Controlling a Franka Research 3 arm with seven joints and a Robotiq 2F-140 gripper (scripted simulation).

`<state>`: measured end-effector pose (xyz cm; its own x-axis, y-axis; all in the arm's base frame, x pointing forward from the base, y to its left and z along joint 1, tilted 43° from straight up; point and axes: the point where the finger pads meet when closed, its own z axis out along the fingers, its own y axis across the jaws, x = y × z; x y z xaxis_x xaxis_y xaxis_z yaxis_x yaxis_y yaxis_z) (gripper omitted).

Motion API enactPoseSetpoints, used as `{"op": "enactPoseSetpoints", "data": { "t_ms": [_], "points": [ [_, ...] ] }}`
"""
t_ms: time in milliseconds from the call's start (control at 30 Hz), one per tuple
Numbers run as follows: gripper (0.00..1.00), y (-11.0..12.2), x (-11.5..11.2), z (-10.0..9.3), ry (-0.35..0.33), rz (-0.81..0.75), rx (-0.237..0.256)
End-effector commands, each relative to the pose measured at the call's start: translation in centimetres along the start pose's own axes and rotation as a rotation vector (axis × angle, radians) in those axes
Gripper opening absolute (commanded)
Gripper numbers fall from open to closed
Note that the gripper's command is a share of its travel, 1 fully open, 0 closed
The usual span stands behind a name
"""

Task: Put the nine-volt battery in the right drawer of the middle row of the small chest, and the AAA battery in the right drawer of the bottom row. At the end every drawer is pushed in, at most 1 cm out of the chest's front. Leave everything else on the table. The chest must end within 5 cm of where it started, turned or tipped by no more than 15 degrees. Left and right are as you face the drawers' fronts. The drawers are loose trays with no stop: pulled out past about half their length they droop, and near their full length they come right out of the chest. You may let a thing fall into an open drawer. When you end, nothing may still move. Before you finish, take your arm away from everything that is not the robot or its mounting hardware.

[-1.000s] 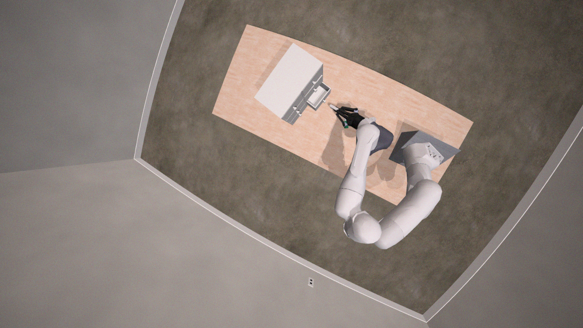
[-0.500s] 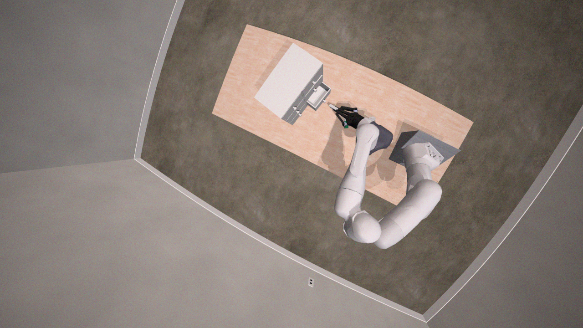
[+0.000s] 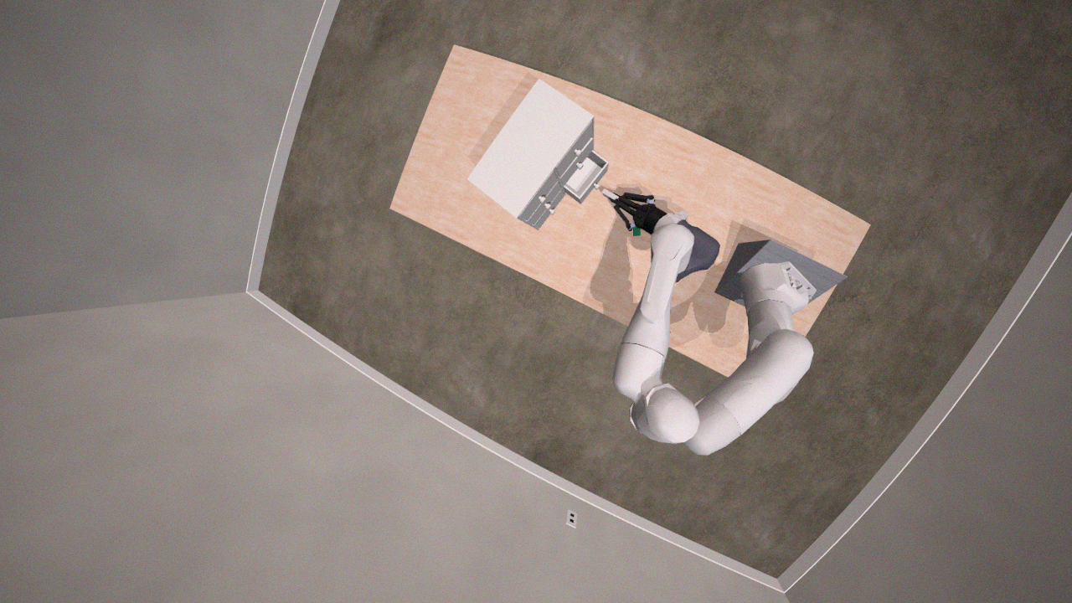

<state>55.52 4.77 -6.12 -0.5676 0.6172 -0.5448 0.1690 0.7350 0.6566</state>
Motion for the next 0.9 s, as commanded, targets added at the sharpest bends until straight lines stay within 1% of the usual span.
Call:
{"op": "enactPoseSetpoints", "data": {
  "t_ms": [0, 433, 600, 867],
  "points": [
    [0.00, -0.1, -0.3, 0.4, -0.005, 0.001, 0.002],
    [0.00, -0.2, -1.3, 2.1, -0.014, -0.001, -0.004],
    [0.00, -0.2, -1.6, 2.5, -0.007, 0.015, 0.014],
    [0.00, -0.2, -2.1, 3.5, -0.007, 0.015, 0.014]
  ]
}}
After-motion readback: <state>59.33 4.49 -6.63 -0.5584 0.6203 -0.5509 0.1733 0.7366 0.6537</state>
